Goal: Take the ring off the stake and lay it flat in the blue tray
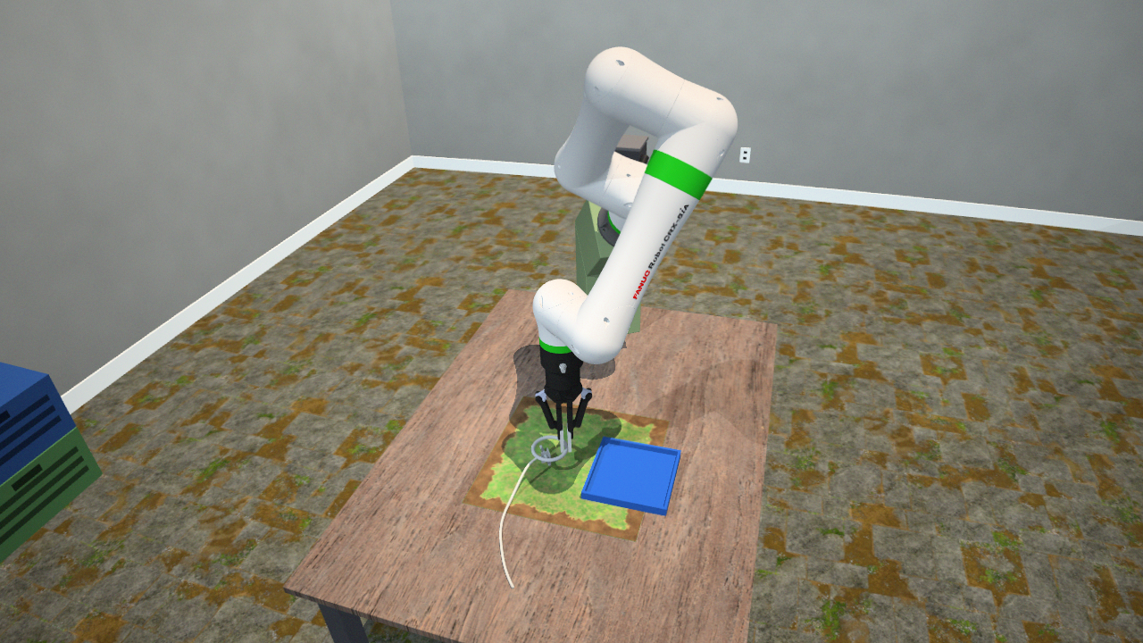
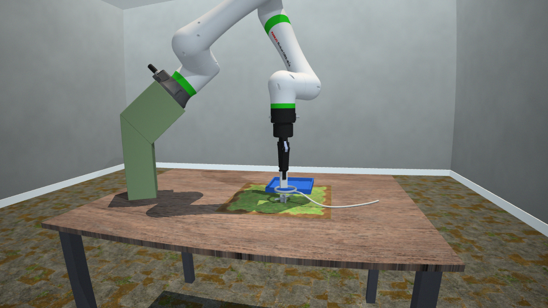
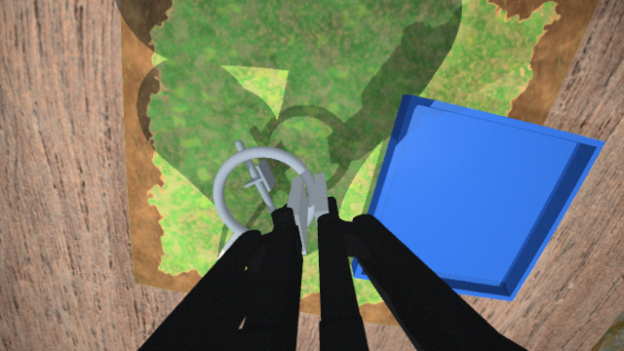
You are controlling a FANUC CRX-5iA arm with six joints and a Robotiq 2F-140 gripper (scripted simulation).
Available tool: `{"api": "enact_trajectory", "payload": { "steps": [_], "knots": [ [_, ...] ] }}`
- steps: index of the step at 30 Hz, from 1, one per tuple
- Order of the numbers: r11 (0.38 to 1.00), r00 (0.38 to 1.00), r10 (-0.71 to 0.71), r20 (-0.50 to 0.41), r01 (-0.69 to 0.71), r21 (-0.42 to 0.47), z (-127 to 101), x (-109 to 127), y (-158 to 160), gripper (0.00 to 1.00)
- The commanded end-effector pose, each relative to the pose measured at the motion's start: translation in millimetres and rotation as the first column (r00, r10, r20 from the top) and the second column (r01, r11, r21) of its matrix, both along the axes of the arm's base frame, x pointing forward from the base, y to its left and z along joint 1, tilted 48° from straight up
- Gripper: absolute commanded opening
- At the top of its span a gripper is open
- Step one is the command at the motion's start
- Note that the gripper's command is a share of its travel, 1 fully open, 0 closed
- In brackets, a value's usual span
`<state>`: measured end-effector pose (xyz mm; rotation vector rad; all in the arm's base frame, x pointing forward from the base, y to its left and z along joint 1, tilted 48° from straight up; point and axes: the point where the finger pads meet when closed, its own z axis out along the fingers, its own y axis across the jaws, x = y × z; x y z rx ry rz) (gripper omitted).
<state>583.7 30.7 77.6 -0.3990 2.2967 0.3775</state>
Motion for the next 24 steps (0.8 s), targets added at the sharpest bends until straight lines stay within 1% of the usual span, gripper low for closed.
{"api": "enact_trajectory", "payload": {
  "steps": [1, 8, 13, 17, 24],
  "knots": [
    [1.000, 1.000, -0.001, 0.001, 0.001, 0.000, 1, 0, -1, 0.10],
    [1.000, 1.000, -0.001, 0.001, 0.001, 0.000, 2, -1, -1, 0.10],
    [1.000, 1.000, -0.002, 0.000, 0.002, 0.000, 9, -7, -4, 0.10],
    [1.000, 1.000, -0.009, -0.004, 0.009, 0.007, 10, -8, -1, 0.10],
    [0.998, 0.998, -0.049, -0.029, 0.050, 0.046, 21, -10, 21, 0.10]
  ]
}}
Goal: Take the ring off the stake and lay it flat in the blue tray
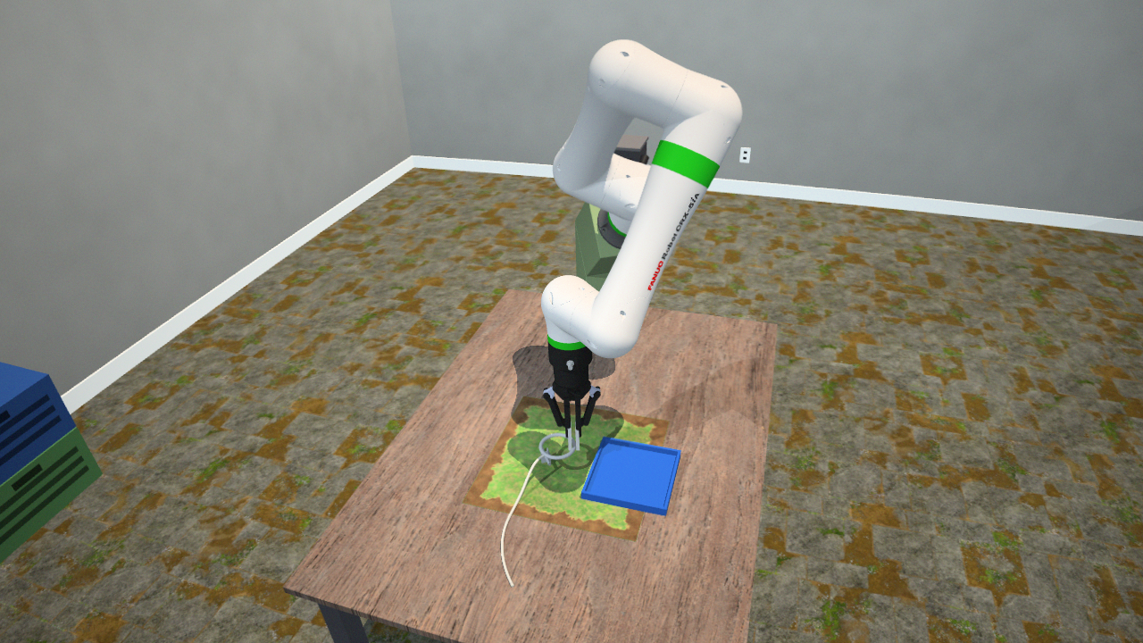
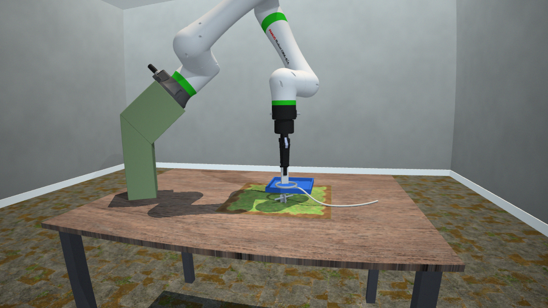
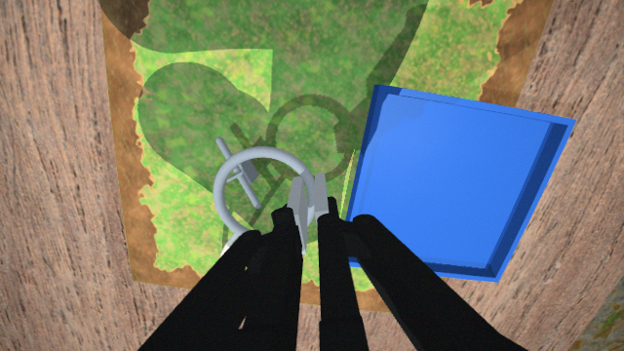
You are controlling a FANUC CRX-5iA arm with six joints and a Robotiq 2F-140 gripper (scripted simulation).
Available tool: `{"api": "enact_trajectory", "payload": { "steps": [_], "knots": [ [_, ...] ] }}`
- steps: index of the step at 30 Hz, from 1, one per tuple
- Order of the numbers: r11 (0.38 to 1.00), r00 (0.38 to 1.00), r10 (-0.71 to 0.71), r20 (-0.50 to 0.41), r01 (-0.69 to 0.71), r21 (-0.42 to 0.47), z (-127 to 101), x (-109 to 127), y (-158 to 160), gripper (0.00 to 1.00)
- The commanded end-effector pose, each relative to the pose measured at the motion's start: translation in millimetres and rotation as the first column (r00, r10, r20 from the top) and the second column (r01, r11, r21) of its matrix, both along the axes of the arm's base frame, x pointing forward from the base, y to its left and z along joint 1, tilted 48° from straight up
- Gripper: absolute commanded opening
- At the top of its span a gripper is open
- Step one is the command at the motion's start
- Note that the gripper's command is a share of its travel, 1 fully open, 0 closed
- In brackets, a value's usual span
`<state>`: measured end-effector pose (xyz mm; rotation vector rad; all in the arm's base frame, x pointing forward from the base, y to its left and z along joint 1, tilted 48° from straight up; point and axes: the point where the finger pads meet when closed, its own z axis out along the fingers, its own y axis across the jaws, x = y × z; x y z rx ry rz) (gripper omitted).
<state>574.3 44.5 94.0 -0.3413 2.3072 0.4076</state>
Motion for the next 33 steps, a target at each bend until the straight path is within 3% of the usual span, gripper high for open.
{"api": "enact_trajectory", "payload": {
  "steps": [1, 33],
  "knots": [
    [1.000, 1.000, -0.024, -0.015, 0.025, 0.017, 6, -1, 11, 0.10],
    [0.940, 0.957, -0.230, -0.174, 0.265, 0.214, 63, -13, 129, 0.10]
  ]
}}
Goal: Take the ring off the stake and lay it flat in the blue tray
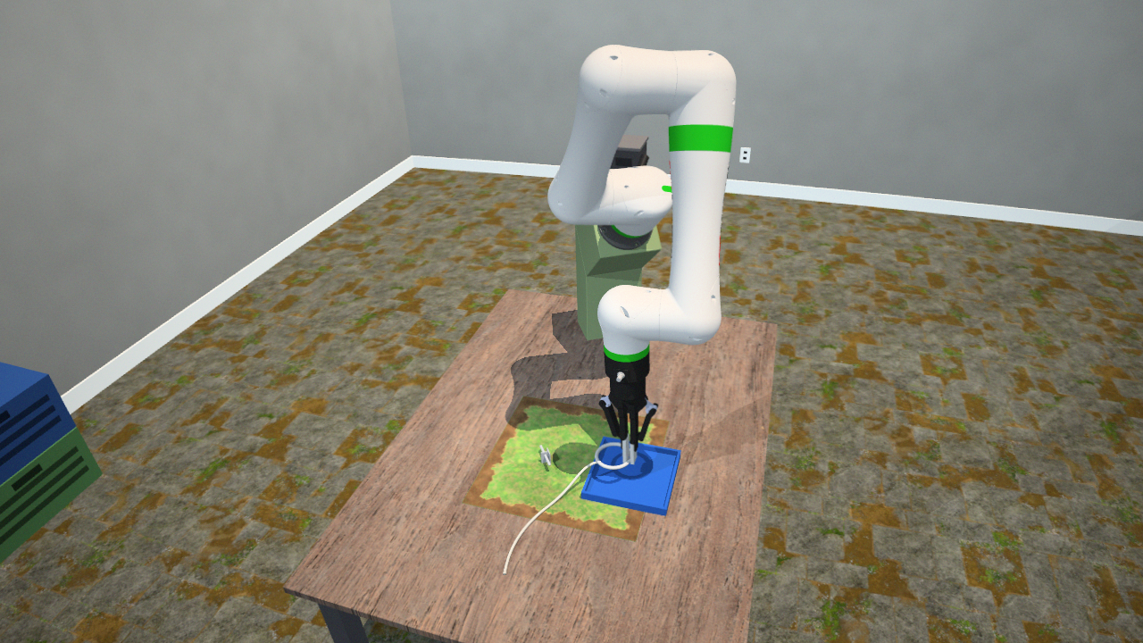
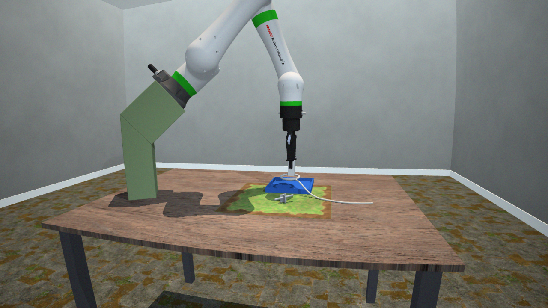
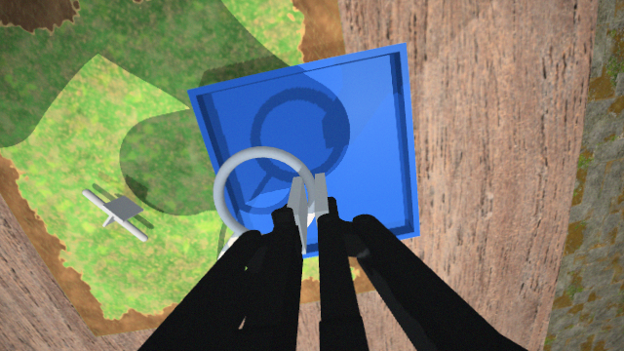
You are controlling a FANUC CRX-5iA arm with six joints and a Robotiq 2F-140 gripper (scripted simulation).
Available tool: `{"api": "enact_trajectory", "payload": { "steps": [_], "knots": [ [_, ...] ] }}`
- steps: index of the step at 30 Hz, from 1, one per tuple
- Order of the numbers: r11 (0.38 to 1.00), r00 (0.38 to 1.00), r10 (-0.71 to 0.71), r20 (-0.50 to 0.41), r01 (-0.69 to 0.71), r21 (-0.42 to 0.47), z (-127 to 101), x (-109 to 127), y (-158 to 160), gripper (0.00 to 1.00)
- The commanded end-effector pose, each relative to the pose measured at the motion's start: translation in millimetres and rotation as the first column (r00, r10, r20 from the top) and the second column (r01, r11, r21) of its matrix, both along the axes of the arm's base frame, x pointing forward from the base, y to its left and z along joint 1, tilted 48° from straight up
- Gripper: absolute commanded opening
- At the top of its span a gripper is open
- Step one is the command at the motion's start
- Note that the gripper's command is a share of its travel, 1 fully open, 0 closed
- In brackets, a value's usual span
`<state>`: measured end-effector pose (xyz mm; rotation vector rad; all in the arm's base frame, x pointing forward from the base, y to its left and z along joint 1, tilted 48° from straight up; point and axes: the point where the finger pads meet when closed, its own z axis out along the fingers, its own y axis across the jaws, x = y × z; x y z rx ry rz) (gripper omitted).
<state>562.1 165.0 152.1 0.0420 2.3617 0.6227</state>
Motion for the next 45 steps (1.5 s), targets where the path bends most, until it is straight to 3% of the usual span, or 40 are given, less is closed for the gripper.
{"api": "enact_trajectory", "payload": {
  "steps": [1, 18, 45],
  "knots": [
    [0.998, 0.998, -0.056, -0.021, 0.056, -0.007, 6, -1, 12, 0.10],
    [0.993, 0.993, -0.107, -0.056, 0.110, 0.042, 19, -4, 39, 0.10],
    [0.993, 0.992, -0.110, -0.058, 0.113, 0.045, 20, -4, 41, 0.10]
  ]
}}
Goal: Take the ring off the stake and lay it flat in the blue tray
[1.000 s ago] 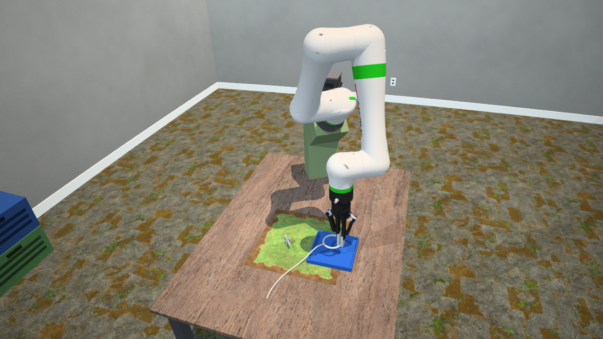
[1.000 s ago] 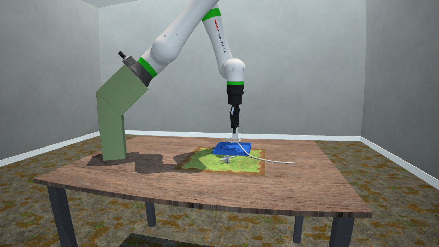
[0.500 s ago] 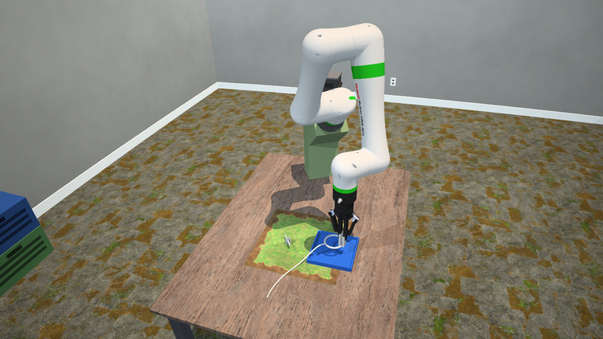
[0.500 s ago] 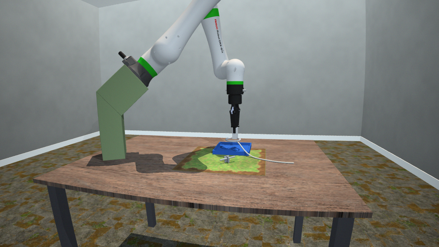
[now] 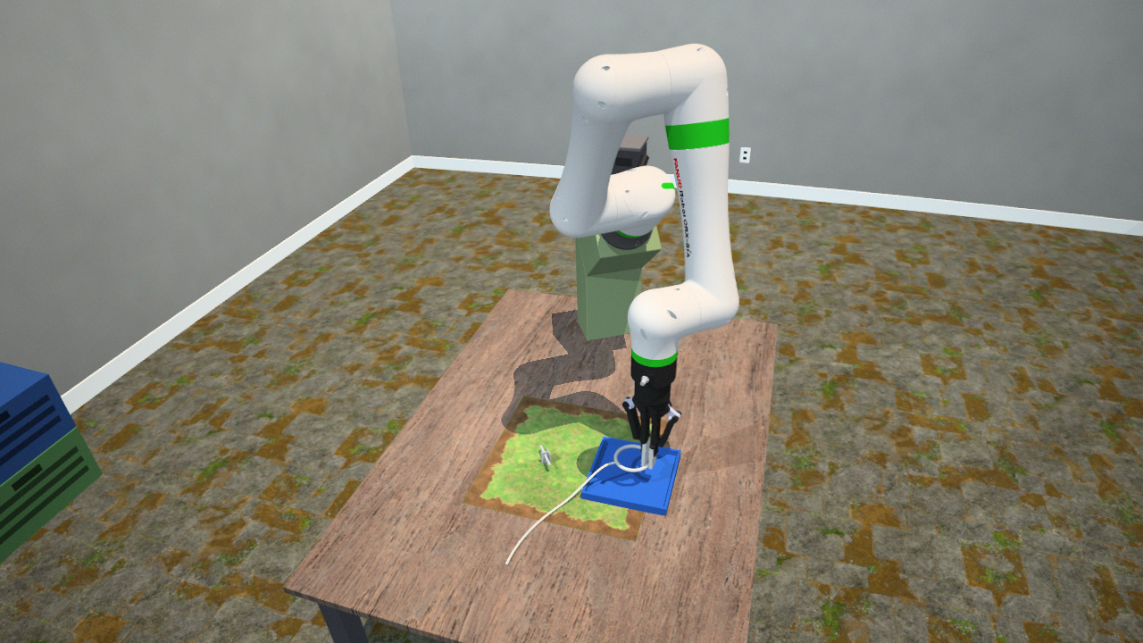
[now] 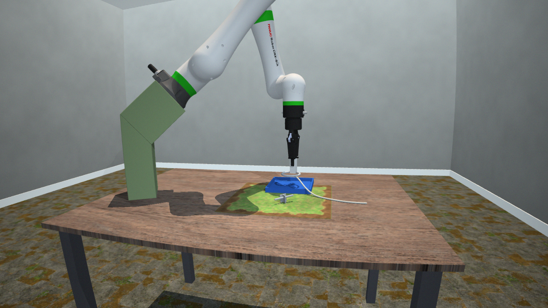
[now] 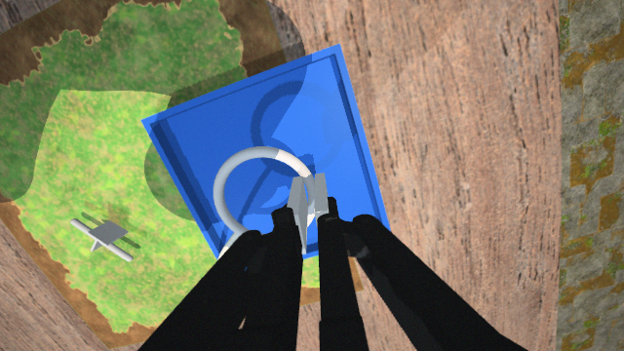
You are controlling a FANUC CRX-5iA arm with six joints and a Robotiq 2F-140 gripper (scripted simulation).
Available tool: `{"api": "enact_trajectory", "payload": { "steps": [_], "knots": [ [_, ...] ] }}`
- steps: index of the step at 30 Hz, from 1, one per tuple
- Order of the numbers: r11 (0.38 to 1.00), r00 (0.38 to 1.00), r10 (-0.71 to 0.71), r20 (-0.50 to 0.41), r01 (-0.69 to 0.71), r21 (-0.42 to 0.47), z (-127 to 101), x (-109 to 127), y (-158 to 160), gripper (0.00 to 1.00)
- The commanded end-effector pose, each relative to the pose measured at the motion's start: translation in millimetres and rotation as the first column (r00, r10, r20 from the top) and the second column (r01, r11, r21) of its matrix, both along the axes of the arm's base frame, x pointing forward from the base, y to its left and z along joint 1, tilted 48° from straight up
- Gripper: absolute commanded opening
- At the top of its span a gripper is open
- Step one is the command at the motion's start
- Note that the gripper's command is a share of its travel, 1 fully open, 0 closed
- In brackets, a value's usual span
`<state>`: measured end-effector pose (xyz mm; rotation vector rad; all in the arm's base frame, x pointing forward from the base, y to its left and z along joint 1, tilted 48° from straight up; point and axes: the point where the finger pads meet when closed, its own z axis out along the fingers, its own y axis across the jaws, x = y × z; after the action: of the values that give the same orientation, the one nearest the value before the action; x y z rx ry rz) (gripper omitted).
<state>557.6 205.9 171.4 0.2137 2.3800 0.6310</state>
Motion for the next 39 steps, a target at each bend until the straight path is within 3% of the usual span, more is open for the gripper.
{"api": "enact_trajectory", "payload": {
  "steps": [1, 39],
  "knots": [
    [1.000, 1.000, 0.000, 0.001, 0.000, 0.000, 0.7, 0.2, -0.1, 0.10],
    [1.000, 1.000, 0.000, 0.001, 0.000, 0.000, -5.1, 5.9, 3.4, 0.10]
  ]
}}
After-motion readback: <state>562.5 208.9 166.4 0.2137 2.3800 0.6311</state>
